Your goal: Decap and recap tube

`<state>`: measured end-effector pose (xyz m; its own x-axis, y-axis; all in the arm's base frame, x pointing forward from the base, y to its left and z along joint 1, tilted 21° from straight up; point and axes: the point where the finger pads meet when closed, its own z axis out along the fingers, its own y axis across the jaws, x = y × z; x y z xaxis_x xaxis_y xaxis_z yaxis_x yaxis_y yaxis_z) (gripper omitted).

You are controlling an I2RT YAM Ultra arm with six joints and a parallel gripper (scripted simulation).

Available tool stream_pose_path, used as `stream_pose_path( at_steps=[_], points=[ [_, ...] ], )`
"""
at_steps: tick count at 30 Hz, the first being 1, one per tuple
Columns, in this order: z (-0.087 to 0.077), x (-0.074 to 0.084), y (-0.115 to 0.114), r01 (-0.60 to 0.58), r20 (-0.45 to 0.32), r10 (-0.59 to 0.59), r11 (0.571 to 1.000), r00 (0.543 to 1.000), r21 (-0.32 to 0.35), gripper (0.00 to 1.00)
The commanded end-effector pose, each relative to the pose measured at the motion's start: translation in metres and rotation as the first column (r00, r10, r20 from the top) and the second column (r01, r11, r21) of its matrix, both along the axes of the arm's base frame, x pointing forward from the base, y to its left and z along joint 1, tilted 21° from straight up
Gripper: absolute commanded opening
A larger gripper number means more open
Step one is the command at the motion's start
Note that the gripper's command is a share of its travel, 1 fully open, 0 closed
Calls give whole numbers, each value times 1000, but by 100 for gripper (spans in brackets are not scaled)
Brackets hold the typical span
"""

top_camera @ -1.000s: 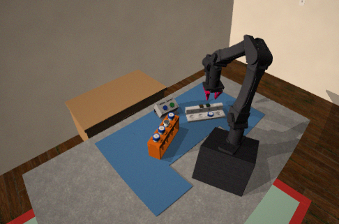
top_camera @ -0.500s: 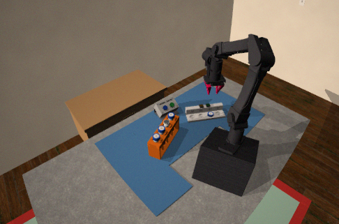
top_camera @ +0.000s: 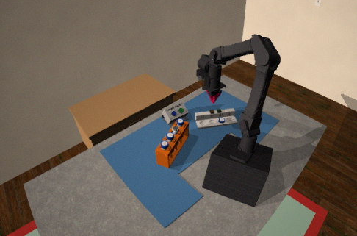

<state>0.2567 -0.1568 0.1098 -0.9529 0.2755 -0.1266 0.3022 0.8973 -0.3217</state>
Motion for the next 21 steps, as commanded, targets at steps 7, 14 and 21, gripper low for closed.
stream_pose_path(
  at_steps=[7, 14, 21],
  points=[
    [-12, 50, 22, -122, -15, 122, 992, 992, -25, 0],
    [-33, 98, 49, -122, -14, 122, 992, 992, -24, 0],
    [-51, 139, 73, -123, -13, 122, 992, 992, -23, 0]
  ],
)
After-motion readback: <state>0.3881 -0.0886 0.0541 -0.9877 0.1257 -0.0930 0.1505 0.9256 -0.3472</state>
